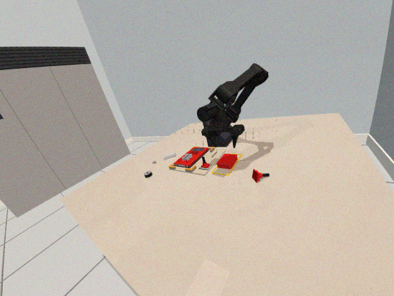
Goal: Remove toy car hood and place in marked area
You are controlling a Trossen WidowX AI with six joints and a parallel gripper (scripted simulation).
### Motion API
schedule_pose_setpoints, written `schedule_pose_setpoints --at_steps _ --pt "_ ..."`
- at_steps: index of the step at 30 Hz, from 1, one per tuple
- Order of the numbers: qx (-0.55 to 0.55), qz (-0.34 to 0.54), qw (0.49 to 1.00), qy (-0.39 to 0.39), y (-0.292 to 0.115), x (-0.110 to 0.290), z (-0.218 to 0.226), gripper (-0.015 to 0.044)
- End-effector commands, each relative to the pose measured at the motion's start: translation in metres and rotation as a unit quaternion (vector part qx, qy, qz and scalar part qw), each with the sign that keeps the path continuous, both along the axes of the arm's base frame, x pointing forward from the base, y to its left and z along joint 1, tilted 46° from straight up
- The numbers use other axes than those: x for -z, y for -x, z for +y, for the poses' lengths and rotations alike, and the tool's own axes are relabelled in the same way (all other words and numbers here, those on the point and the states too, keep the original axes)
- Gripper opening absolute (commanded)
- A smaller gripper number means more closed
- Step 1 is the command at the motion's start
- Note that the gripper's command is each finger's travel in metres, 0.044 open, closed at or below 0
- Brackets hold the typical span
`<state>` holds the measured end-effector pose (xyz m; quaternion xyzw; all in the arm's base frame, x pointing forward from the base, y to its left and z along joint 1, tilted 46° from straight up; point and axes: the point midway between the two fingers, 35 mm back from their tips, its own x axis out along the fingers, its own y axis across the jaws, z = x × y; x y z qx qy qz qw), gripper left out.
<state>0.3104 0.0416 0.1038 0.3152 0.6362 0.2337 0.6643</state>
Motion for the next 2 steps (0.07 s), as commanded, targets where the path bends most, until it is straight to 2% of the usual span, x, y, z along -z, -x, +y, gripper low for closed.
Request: schedule_pose_setpoints --at_steps 1,2 --pt "-0.001 -0.001 1.0 -0.001 0.0001 -0.0006 0.0001 0.044" --pt "-0.001 -0.001 1.0 -0.001 0.0001 -0.0006 0.0001 0.044"
